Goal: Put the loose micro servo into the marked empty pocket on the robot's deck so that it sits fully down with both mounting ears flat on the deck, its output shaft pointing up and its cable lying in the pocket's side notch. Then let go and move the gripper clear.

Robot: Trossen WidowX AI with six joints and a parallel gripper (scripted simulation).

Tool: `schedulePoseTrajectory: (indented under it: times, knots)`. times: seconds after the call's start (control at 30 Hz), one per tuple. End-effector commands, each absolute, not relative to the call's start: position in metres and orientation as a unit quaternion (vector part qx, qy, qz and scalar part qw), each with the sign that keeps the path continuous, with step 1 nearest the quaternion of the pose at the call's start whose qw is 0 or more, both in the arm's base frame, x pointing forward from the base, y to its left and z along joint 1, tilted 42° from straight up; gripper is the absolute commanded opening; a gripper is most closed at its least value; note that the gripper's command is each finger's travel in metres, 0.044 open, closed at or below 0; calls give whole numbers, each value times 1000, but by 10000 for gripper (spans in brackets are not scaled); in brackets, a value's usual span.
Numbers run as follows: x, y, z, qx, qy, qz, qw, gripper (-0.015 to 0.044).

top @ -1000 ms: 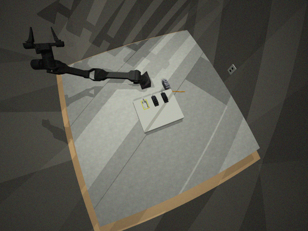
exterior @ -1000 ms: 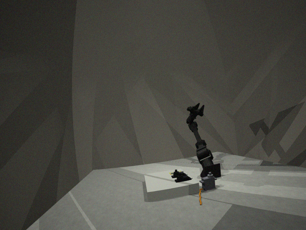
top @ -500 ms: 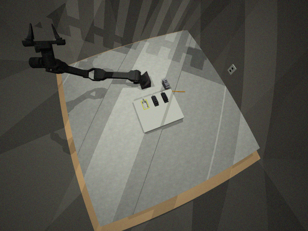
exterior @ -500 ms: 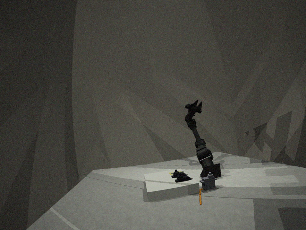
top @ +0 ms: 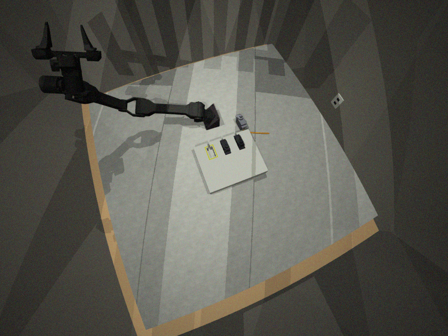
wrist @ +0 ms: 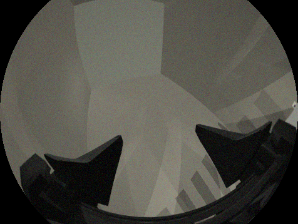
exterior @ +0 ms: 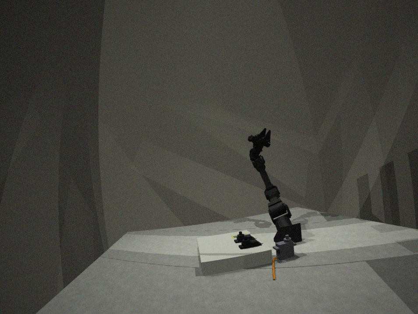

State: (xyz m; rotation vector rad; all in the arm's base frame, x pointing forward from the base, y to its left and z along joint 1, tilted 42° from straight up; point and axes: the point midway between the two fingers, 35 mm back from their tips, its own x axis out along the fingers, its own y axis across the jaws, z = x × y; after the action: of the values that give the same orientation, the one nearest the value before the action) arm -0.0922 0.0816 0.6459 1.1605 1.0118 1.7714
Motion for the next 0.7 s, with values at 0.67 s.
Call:
schedulePoseTrajectory:
  times: [0.67]
  knots:
    - [-15, 153, 621, 447, 378, 657, 474, 440]
